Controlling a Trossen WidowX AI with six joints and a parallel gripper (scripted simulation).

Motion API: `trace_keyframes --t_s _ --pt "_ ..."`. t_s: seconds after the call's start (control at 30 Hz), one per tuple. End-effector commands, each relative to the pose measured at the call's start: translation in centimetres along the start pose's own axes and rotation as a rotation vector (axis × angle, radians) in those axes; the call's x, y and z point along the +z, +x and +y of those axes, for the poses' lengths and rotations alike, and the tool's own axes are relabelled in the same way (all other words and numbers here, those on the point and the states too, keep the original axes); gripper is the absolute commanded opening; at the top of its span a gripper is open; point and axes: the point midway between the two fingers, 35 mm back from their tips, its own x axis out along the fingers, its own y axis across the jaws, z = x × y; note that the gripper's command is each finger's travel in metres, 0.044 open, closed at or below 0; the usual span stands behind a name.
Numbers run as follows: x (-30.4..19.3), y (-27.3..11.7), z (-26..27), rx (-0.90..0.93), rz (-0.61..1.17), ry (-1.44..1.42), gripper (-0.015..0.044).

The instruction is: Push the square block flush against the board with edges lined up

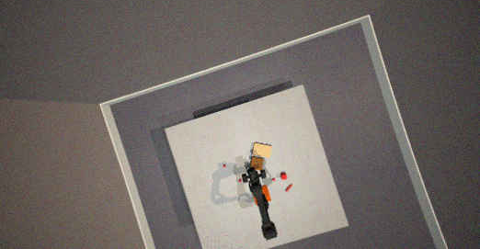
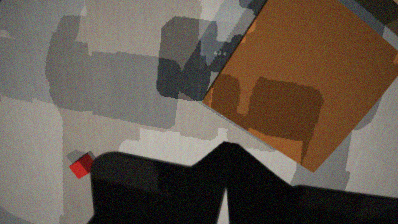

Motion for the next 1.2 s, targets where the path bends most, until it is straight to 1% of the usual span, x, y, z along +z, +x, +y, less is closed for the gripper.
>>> trace_keyframes --t_s 0.0,0.27,0.5,0.53,0.63,0.7,1.17 --pt "-1.2 0.1 -0.6 -0.002 -0.002 0.152 0.0000" --pt "-3.2 0.5 -1.4 -0.003 0.000 0.402 0.0000" --pt "-3.2 0.7 -1.4 -0.004 0.000 0.408 0.0000" --pt "-3.1 1.4 -1.4 -0.004 0.000 0.408 0.0000" --pt "-3.1 5.1 -1.5 -0.004 0.000 0.408 0.0000" --pt "-3.2 5.9 -1.5 -0.004 0.000 0.408 0.0000" --pt "-2.2 5.9 -1.9 -0.004 -0.001 0.408 0.0000"
